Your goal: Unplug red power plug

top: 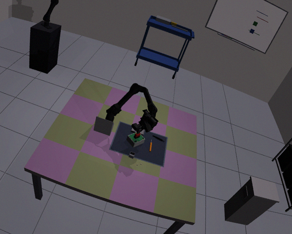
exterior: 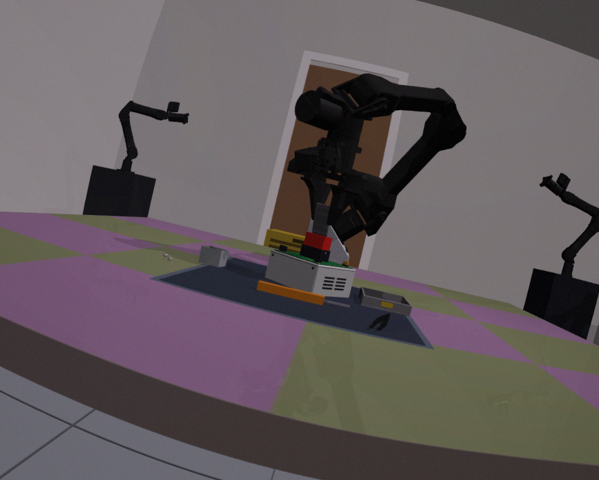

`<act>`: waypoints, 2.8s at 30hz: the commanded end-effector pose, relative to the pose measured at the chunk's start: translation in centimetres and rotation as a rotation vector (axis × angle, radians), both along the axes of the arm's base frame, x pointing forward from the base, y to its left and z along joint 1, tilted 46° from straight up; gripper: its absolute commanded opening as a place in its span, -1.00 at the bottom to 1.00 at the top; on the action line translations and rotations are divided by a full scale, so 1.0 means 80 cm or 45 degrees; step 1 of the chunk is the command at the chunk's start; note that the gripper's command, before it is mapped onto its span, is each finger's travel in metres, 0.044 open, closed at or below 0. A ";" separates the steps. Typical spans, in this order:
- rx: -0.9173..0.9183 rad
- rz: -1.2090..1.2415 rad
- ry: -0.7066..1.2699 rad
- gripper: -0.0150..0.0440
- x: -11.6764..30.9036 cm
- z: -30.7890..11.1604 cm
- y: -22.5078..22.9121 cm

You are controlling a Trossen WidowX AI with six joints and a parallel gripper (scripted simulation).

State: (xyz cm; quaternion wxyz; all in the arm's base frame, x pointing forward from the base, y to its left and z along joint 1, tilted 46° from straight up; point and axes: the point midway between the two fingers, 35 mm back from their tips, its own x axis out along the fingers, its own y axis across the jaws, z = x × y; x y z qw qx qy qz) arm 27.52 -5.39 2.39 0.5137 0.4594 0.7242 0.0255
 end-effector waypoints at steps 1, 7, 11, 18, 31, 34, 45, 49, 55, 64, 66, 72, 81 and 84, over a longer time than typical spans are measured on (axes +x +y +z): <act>-0.092 0.025 0.016 -0.49 0.006 0.015 -0.007; -0.028 -0.014 -0.021 -0.49 0.001 0.012 -0.011; 0.082 -0.082 -0.085 -0.49 -0.006 0.006 -0.019; 0.171 -0.135 -0.135 -0.49 -0.013 0.001 -0.025; -0.093 0.025 0.017 -0.49 0.006 0.020 -0.012; -0.081 0.018 0.010 -0.49 0.005 0.020 -0.013; 0.039 -0.055 -0.059 -0.49 -0.004 0.020 -0.028; 0.039 -0.055 -0.059 -0.49 -0.004 0.021 -0.029; 0.040 -0.055 -0.060 -0.49 -0.003 0.005 -0.013; 0.040 -0.055 -0.060 0.04 -0.003 -0.002 -0.005; 0.040 -0.055 -0.060 0.22 -0.003 -0.002 -0.005; 0.040 -0.055 -0.060 0.36 -0.003 -0.002 -0.005; 0.041 -0.055 -0.060 0.36 -0.003 -0.015 0.008; 0.041 -0.055 -0.060 0.36 -0.003 -0.017 0.010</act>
